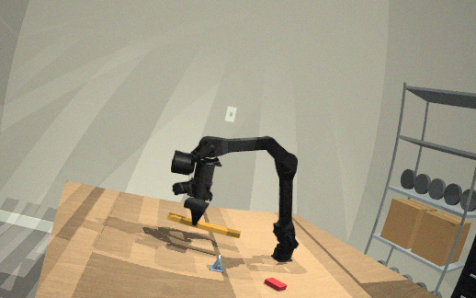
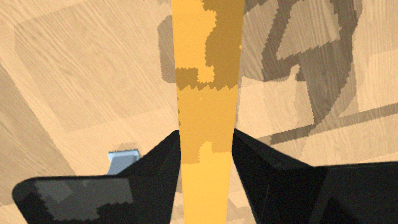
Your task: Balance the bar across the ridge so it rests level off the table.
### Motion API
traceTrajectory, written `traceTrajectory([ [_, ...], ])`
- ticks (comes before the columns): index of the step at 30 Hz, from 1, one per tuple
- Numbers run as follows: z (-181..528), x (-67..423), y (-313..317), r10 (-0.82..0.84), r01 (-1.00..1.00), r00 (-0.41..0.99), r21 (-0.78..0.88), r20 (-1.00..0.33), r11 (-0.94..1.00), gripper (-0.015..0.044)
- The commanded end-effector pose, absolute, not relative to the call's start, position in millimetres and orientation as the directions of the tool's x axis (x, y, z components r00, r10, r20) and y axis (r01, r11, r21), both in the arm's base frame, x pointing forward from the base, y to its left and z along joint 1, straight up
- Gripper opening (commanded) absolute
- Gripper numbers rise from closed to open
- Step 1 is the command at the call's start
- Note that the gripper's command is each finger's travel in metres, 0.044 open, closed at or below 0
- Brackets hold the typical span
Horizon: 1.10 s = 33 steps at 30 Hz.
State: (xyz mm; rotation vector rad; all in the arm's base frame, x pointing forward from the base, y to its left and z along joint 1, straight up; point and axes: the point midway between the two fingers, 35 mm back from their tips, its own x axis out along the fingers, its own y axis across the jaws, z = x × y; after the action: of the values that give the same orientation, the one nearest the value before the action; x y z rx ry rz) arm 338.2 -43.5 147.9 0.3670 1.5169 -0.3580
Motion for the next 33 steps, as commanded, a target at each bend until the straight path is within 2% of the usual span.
traceTrajectory([
  [1,150,338,-29,-0.003,0.44,0.031,0.011,-1.0,0.898,0.0],
  [33,149,318,85,0.008,0.358,0.029,0.017,-1.0,0.934,0.0],
])
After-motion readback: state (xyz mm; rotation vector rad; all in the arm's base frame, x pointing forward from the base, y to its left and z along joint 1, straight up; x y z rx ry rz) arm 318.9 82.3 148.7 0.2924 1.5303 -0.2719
